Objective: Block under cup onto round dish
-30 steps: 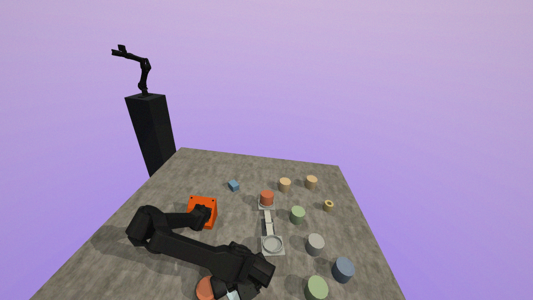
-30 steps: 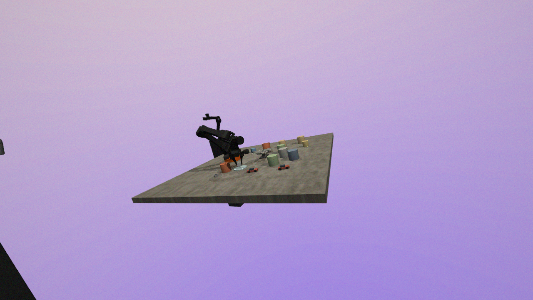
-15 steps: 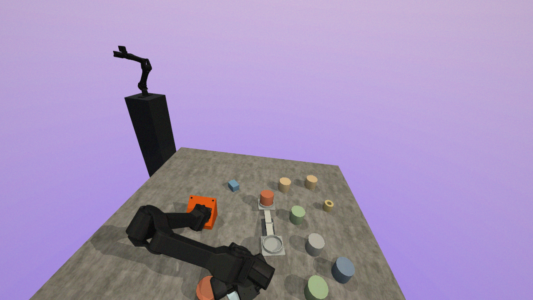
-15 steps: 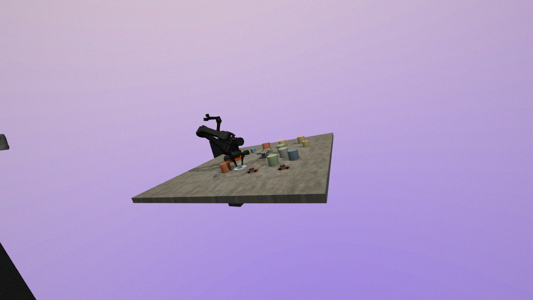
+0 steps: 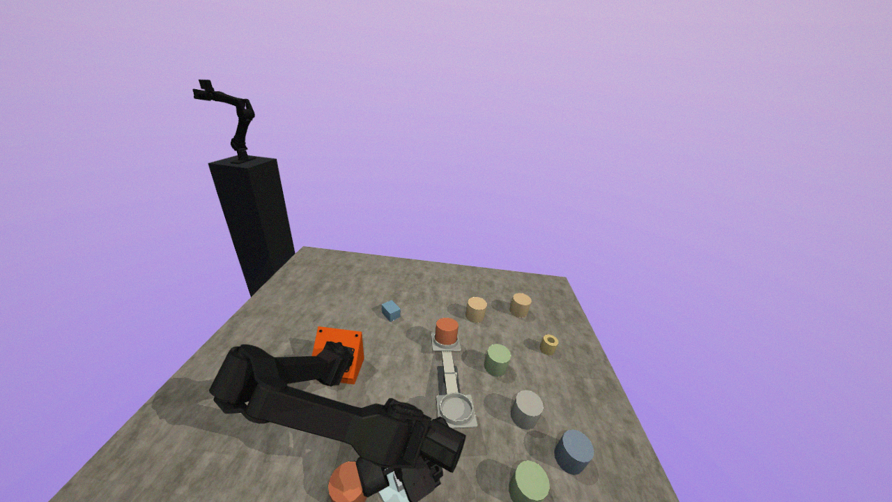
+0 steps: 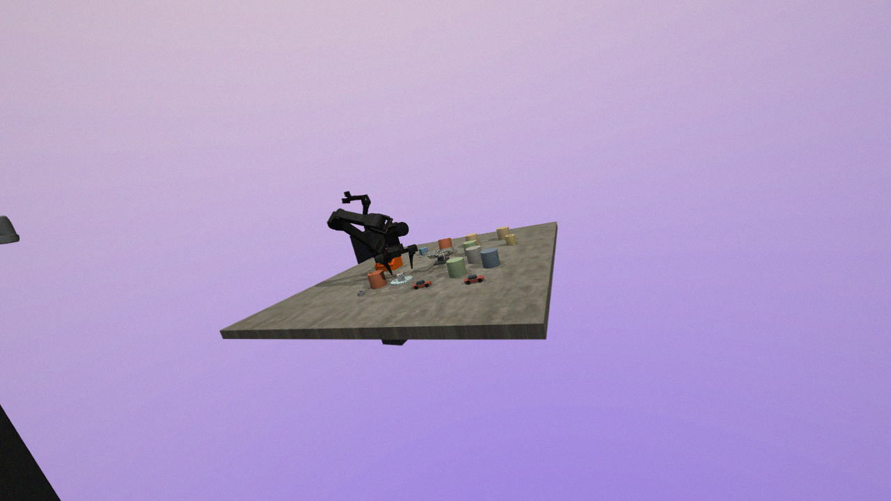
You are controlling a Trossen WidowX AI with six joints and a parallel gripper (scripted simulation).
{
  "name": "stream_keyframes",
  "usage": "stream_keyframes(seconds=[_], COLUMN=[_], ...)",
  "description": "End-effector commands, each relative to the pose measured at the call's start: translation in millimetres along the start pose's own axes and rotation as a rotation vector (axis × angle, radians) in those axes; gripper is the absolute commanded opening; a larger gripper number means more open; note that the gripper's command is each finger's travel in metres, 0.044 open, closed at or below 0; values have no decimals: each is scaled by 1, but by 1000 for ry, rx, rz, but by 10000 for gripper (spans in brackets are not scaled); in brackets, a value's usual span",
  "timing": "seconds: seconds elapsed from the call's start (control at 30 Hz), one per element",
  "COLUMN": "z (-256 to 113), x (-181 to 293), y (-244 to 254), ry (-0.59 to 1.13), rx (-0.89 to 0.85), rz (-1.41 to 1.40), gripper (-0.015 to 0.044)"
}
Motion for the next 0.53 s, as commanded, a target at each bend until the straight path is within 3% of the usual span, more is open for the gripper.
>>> stream_keyframes(seconds=[0.0,0.23,0.37,0.5], z=[-13,-35,-68,-70], x=[0,1,1,1], y=[-2,-6,-6,-6], ry=[10,31,25,24], rx=[12,36,27,26], rz=[-1,-17,-18,-18], gripper=[440,440,440,440])
Point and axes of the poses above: the point midway between the two fingers, 35 mm back from their tips, its own z axis out along the fingers, its own y axis across the jaws, x = y × z, the point moved 9 cm from there along -z, back along the fingers, and after that the axes turned 3 degrees about z, right-handed, at the moved point
